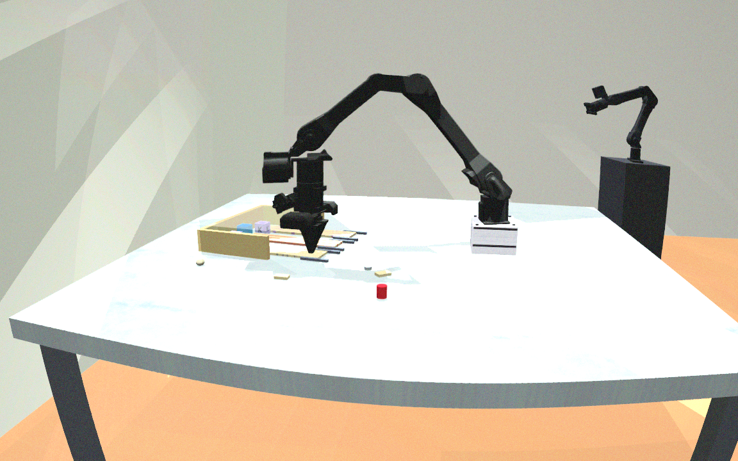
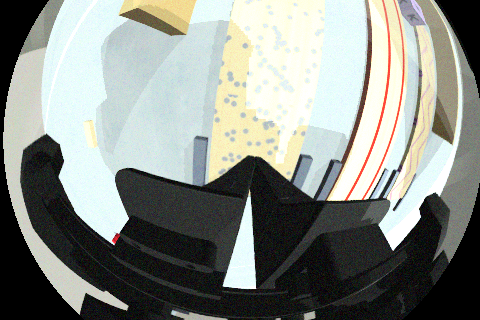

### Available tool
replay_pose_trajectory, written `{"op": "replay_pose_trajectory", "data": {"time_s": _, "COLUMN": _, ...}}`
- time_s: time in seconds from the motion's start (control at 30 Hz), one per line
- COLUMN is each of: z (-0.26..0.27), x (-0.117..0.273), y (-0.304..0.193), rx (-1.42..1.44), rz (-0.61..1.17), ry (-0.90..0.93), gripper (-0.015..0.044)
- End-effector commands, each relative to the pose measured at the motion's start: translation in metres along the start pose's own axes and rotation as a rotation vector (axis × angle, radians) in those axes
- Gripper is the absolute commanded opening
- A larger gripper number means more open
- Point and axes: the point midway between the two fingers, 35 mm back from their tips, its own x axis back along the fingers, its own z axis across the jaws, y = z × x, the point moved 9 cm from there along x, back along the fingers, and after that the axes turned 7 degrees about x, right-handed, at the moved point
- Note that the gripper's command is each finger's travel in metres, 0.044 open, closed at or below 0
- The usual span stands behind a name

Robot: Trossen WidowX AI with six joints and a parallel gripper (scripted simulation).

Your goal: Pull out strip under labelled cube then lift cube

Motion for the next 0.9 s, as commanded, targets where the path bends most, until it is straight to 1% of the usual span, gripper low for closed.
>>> {"op": "replay_pose_trajectory", "data": {"time_s": 0.0, "z": 0.0, "x": -0.001, "y": 0.0, "rx": -0.004, "rz": -0.005, "ry": -0.002, "gripper": 0.0}}
{"op": "replay_pose_trajectory", "data": {"time_s": 0.53, "z": 0.0, "x": -0.003, "y": 0.0, "rx": -0.004, "rz": -0.005, "ry": -0.002, "gripper": 0.0}}
{"op": "replay_pose_trajectory", "data": {"time_s": 0.87, "z": 0.002, "x": -0.003, "y": -0.014, "rx": -0.004, "rz": -0.004, "ry": -0.002, "gripper": 0.0}}
